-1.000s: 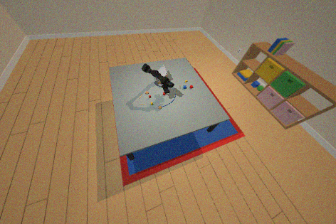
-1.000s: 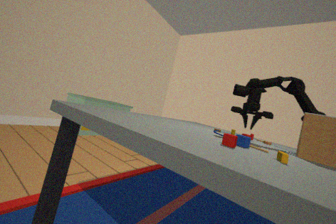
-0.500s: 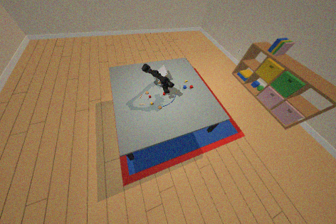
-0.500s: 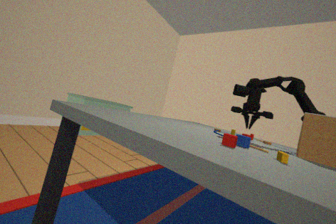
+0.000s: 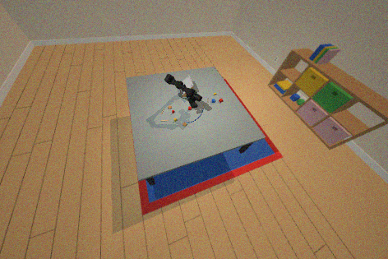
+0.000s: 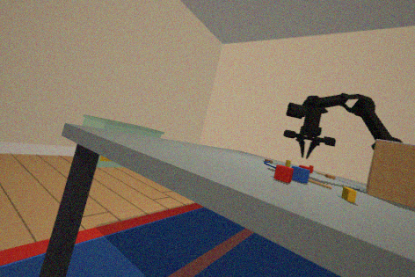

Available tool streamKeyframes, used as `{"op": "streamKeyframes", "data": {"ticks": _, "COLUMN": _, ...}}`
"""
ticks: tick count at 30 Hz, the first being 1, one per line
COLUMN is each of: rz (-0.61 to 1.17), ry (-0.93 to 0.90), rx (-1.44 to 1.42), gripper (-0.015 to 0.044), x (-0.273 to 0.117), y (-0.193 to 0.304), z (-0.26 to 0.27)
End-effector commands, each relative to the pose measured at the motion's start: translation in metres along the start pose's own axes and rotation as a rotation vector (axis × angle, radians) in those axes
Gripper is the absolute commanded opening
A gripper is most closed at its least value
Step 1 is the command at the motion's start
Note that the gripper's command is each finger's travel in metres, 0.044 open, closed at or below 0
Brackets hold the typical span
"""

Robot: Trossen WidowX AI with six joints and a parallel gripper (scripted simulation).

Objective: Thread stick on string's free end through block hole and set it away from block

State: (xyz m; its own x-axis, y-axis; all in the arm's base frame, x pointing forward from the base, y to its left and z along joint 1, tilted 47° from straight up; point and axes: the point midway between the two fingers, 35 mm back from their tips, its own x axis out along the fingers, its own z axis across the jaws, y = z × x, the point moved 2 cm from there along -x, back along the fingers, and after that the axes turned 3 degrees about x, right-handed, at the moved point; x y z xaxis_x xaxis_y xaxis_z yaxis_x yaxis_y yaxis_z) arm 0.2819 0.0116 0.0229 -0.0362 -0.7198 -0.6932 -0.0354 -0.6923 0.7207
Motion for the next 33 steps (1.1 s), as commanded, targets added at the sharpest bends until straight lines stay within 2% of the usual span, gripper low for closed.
{"op": "streamKeyframes", "data": {"ticks": 1, "rz": -0.009, "ry": 0.002, "rx": -0.22, "gripper": 0.0131, "x": -0.003, "y": -0.034, "z": -0.01}}
{"op": "streamKeyframes", "data": {"ticks": 9, "rz": -0.006, "ry": 0.006, "rx": -0.942, "gripper": 0.0341, "x": -0.001, "y": -0.145, "z": -0.016}}
{"op": "streamKeyframes", "data": {"ticks": 13, "rz": -0.005, "ry": 0.006, "rx": -1.001, "gripper": 0.044, "x": 0.0, "y": -0.154, "z": -0.014}}
{"op": "streamKeyframes", "data": {"ticks": 14, "rz": -0.005, "ry": 0.006, "rx": -1.001, "gripper": 0.044, "x": 0.0, "y": -0.154, "z": -0.014}}
{"op": "streamKeyframes", "data": {"ticks": 26, "rz": -0.005, "ry": 0.006, "rx": -1.001, "gripper": 0.0125, "x": 0.0, "y": -0.154, "z": -0.014}}
{"op": "streamKeyframes", "data": {"ticks": 33, "rz": -0.005, "ry": 0.006, "rx": -1.001, "gripper": 0.0121, "x": 0.0, "y": -0.154, "z": -0.014}}
